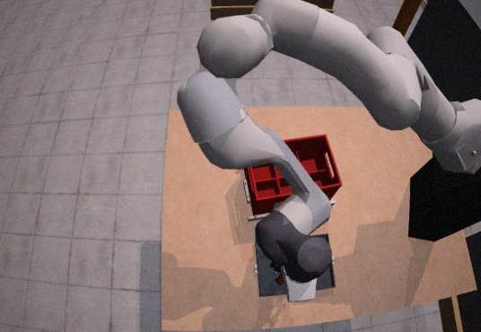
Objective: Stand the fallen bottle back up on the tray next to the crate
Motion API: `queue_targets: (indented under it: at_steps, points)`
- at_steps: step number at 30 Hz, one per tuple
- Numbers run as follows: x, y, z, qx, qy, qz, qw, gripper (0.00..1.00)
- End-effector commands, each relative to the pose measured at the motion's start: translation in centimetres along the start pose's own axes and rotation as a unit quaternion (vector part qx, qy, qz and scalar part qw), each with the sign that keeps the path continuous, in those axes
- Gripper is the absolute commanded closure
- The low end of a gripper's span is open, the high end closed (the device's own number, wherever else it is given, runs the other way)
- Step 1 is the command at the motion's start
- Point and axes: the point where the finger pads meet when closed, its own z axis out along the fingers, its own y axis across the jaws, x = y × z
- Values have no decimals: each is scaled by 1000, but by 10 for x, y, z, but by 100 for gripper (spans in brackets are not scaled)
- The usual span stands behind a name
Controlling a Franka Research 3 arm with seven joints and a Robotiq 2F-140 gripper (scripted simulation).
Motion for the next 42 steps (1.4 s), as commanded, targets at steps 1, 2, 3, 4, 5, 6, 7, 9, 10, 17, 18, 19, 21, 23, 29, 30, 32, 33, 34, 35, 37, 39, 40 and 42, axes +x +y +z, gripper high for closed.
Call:
queue_targets:
  at_steps: [1,2,3,4,5,6,7,9,10,17,18,19,21,23,29,30,32,33,34,35,37,39,40,42]
  points:
    - [0,3,2,-3,0,2,1000,62]
    - [0,3,2,-3,0,2,1000,62]
    - [0,3,2,-3,0,2,1000,62]
    - [0,3,2,-3,0,2,1000,62]
    - [0,3,2,-3,0,2,1000,62]
    - [0,3,2,-3,0,2,1000,62]
    - [0,3,2,-3,0,2,1000,62]
    - [0,3,2,-3,0,2,1000,62]
    - [0,3,2,-3,0,2,1000,62]
    - [0,3,2,-3,0,2,1000,62]
    - [0,3,2,-3,0,2,1000,62]
    - [0,3,2,-3,0,2,1000,62]
    - [0,3,2,-3,0,2,1000,62]
    - [0,3,2,-3,0,2,1000,62]
    - [0,3,2,-3,0,2,1000,100]
    - [0,3,2,-3,0,2,1000,100]
    - [0,3,2,-3,0,2,1000,100]
    - [0,3,2,-3,0,2,1000,100]
    - [0,3,2,-3,0,2,1000,100]
    - [0,3,2,-3,0,2,1000,100]
    - [0,3,2,-3,0,2,1000,100]
    - [0,3,2,-3,0,2,1000,100]
    - [0,3,2,-3,0,2,1000,100]
    - [0,3,2,-3,0,2,1000,100]
